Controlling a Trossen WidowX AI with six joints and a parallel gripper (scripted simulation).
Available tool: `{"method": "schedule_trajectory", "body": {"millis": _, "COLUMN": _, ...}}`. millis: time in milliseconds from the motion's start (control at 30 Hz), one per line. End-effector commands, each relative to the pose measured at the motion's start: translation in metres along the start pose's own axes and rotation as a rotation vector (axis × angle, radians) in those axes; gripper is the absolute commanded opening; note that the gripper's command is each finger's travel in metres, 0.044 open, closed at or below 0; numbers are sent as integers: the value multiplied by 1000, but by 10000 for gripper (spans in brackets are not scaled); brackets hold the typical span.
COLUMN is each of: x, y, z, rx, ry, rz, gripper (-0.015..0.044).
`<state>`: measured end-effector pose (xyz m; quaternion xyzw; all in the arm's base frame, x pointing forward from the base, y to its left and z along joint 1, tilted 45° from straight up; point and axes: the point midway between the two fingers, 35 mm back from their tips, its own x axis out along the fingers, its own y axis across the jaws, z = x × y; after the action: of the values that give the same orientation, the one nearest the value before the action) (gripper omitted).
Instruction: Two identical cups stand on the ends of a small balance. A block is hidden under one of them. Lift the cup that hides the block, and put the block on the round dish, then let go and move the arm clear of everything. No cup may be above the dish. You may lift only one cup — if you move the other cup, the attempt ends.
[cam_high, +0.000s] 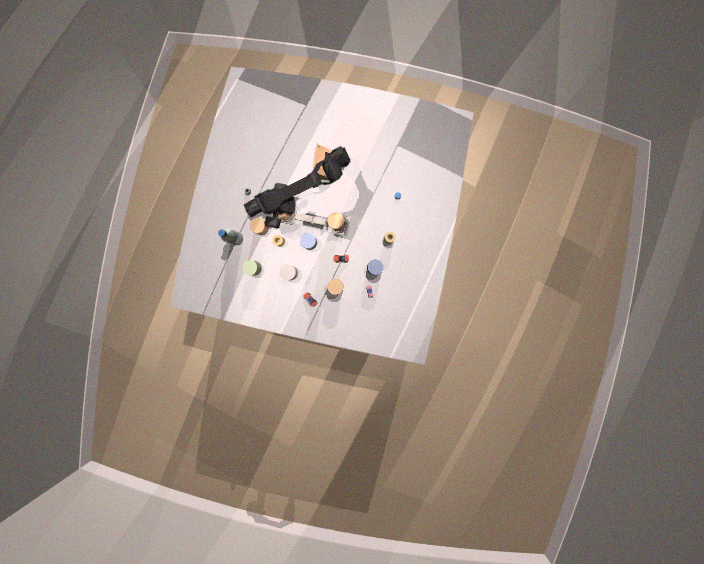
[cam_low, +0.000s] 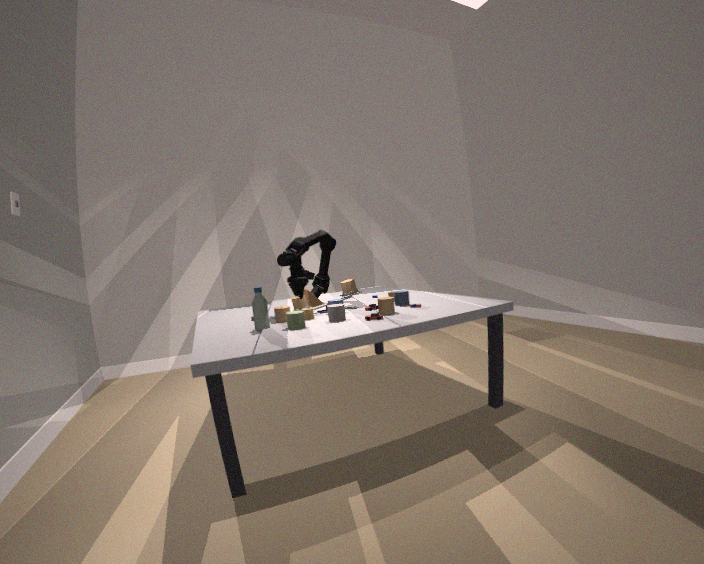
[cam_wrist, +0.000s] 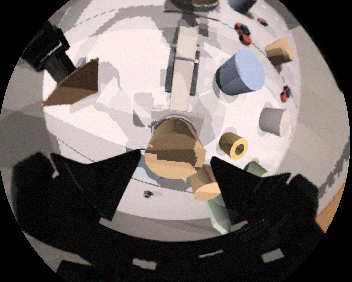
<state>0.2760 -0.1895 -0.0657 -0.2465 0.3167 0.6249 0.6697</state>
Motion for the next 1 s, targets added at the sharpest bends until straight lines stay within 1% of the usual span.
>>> {"method": "schedule_trajectory", "body": {"millis": 0, "x": 9, "y": 1, "z": 1, "rx": 5, "ry": -8, "rz": 4, "gripper": 440}}
{"method": "schedule_trajectory", "body": {"millis": 667, "x": 39, "y": 3, "z": 3, "rx": 5, "ry": -9, "rz": 4, "gripper": 440}}
{"method": "schedule_trajectory", "body": {"millis": 767, "x": 39, "y": 3, "z": 3, "rx": 5, "ry": -9, "rz": 4, "gripper": 361}}
{"method": "schedule_trajectory", "body": {"millis": 967, "x": 39, "y": 3, "z": 3, "rx": 5, "ry": -9, "rz": 4, "gripper": 321}}
